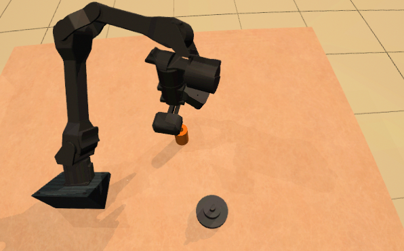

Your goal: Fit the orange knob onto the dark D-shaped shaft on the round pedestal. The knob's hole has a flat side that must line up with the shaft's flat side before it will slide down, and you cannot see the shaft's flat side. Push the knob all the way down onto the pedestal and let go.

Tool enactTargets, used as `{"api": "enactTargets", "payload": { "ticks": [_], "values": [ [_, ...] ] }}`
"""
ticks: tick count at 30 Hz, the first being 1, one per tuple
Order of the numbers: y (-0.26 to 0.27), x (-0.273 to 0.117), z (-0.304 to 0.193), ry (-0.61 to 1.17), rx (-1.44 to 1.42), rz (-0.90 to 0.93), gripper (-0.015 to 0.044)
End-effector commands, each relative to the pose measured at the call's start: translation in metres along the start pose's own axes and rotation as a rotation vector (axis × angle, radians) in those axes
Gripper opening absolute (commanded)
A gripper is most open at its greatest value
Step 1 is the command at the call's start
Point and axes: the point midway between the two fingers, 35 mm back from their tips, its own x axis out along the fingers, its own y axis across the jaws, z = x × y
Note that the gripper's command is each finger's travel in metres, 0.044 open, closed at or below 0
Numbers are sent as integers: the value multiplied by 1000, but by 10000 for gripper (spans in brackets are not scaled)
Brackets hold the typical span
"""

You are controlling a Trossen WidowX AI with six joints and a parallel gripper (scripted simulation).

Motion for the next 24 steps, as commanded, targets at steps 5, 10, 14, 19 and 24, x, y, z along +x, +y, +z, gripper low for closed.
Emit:
{"api": "enactTargets", "payload": {
  "ticks": [5, 10, 14, 19, 24],
  "values": [
    [2, 0, 0, -6, -173, 5, 440],
    [2, 7, 0, -6, -173, 5, 440],
    [2, 33, 0, -7, -174, 6, 440],
    [2, 43, 0, -7, -174, 6, 440],
    [2, 49, 0, -7, -174, 7, 440]
  ]
}}
